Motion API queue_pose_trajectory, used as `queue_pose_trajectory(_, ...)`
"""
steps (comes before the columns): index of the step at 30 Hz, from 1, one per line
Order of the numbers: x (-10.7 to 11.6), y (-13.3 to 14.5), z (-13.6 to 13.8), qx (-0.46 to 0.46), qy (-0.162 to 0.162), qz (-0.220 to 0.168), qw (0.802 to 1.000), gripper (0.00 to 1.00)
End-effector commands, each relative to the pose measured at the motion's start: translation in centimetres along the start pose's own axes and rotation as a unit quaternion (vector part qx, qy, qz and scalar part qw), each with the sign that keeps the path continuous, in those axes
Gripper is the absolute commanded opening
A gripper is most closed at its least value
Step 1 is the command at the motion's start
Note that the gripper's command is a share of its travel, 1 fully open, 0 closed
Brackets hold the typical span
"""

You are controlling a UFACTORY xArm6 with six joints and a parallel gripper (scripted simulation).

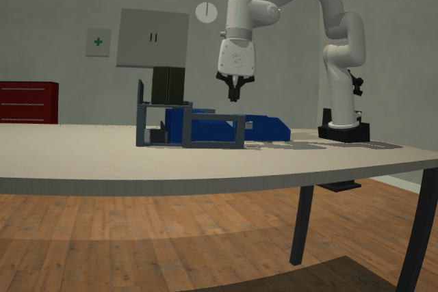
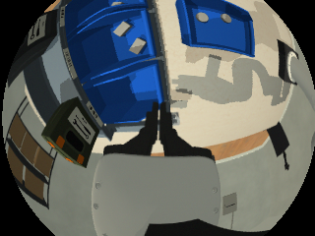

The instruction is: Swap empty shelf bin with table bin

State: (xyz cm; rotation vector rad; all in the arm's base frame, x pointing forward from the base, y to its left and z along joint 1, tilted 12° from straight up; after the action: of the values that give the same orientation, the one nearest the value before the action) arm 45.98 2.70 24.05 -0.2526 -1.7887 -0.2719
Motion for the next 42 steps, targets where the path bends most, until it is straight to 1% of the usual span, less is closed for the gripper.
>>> queue_pose_trajectory(1,-0.14,0.6,-0.82,0.088,0.013,-0.007,0.996,0.0)
queue_pose_trajectory(3,-0.14,0.6,-0.82,0.088,0.013,-0.007,0.996,0.0)
queue_pose_trajectory(4,-0.14,0.6,-0.82,0.088,0.013,-0.007,0.996,0.95)
queue_pose_trajectory(42,-0.15,0.6,-0.82,0.088,0.013,-0.007,0.996,0.95)
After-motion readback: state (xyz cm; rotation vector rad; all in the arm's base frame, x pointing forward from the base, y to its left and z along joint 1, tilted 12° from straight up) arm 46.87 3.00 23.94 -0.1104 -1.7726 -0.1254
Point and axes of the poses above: the point where the finger pads meet when closed, its own x axis back along the fingers, its own z axis across the jaws, y = z × x, the point moved 6 cm from there along x, back along the fingers, and after that the axes turned 4 degrees about x, right-handed, at the moved point
